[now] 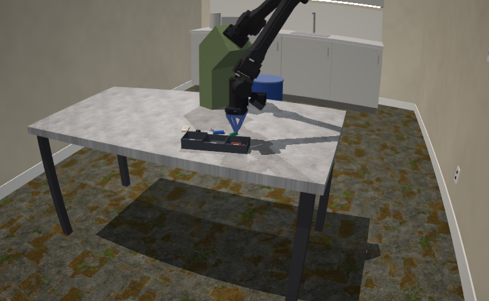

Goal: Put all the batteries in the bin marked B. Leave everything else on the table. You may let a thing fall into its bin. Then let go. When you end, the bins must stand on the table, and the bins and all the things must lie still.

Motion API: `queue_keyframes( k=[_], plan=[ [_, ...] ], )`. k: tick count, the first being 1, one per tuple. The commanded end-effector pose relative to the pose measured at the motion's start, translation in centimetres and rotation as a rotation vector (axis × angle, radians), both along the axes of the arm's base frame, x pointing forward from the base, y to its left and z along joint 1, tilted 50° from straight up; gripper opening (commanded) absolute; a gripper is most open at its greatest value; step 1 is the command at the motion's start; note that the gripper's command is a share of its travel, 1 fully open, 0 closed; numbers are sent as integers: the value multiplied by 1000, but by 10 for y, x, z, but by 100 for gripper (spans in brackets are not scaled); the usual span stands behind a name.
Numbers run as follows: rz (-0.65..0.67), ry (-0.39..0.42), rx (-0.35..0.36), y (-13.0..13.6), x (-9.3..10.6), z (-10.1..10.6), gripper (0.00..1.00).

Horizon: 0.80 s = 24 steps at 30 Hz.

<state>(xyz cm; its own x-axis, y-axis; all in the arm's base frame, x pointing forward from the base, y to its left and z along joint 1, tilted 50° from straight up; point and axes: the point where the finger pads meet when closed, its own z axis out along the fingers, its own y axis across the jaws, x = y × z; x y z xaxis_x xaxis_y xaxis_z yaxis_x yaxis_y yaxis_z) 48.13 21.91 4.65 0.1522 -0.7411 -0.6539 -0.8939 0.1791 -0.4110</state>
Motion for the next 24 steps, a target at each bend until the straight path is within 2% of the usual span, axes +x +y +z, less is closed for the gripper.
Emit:
queue_keyframes(
  k=[1,4,7,9,12,13,15,17,24],
  plan=[
    [-105,94,69,-12,-25,-14,28],
    [-157,156,98,-24,-44,-28,28],
    [-201,238,120,-31,-69,-56,28],
    [-230,280,141,-29,-86,-66,28],
    [-246,299,151,-27,-87,-66,28],
    [-290,348,176,-27,-87,-66,28],
    [-323,380,199,-25,-80,-61,28],
    [-355,414,218,-27,-87,-65,28],
    [-464,505,299,-27,-87,-66,28]
  ],
)
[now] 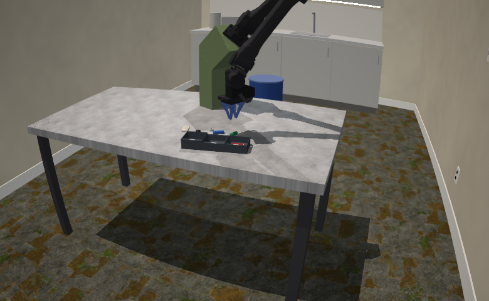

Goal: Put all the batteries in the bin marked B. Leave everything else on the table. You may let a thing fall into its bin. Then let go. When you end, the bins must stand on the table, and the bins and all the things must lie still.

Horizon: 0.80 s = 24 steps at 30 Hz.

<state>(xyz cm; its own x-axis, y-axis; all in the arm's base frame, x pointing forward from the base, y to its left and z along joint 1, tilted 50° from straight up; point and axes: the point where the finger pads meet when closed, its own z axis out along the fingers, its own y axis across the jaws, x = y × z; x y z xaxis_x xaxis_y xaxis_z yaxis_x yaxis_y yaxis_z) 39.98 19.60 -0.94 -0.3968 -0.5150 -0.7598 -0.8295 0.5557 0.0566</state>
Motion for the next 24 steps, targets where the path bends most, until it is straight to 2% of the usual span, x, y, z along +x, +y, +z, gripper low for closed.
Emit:
queue_keyframes(
  k=[1,5,6,17,20,22,24],
  plan=[
    [-107,98,61,-4,-6,-10,28],
    [-138,121,83,-5,-5,-10,28],
    [-178,152,110,-5,-5,-10,28],
    [-348,318,222,-3,1,-4,28],
    [-392,365,255,-10,7,-2,28],
    [-392,365,255,-10,7,-2,28],
    [-440,422,290,0,2,-2,28]
  ],
)
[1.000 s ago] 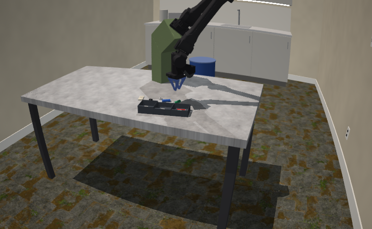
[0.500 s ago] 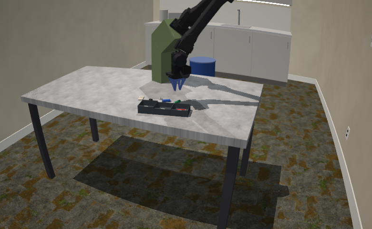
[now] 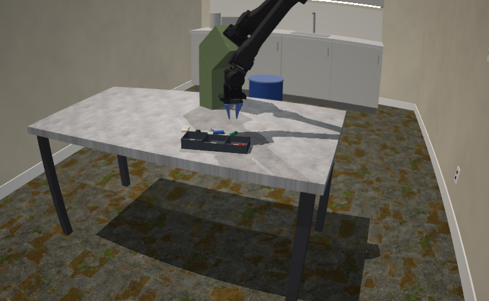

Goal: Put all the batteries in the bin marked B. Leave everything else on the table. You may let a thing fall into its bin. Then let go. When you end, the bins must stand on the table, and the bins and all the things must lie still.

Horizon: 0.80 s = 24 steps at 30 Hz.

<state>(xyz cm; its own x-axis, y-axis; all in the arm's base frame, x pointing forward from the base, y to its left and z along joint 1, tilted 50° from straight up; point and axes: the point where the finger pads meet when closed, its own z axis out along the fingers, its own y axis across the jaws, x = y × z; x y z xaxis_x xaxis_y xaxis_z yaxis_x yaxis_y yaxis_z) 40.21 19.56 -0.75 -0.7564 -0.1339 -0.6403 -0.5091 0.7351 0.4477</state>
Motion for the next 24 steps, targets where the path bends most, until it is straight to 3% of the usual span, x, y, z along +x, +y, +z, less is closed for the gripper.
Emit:
queue_keyframes(
  k=[1,13,15,24],
  plan=[
    [-104,103,59,-2,1,-4,28],
    [-280,290,181,-7,5,-3,28],
    [-280,290,181,-7,5,-3,28],
    [-439,454,273,-8,6,0,28]
  ],
)
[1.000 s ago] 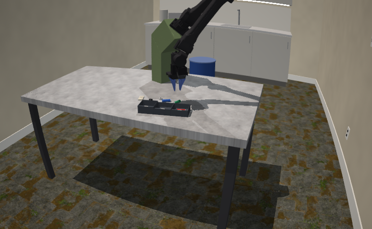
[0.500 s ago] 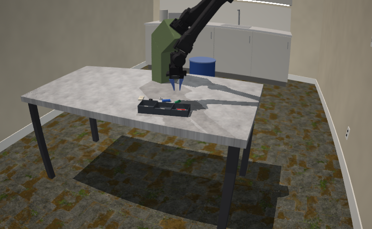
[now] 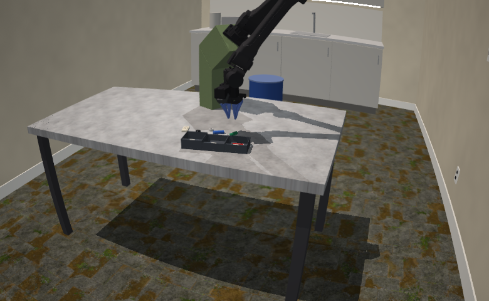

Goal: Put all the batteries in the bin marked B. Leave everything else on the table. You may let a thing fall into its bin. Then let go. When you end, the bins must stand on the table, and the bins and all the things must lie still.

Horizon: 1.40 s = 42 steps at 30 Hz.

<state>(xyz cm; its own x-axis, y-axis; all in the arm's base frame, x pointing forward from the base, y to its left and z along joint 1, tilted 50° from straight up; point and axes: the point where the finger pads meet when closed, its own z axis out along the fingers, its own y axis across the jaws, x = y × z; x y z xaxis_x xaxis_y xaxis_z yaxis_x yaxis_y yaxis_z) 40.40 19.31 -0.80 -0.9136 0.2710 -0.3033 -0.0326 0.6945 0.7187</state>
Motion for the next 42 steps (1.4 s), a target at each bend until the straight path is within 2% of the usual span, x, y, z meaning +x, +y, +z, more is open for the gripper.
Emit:
queue_keyframes(
  k=[1,6,21,32,42],
  plan=[
    [-110,100,51,-6,2,1,28],
    [-202,192,102,2,3,8,28],
    [-222,203,112,3,1,13,28],
    [-233,218,99,-9,-4,-3,28],
    [-227,215,98,-8,-4,-5,28]
  ],
)
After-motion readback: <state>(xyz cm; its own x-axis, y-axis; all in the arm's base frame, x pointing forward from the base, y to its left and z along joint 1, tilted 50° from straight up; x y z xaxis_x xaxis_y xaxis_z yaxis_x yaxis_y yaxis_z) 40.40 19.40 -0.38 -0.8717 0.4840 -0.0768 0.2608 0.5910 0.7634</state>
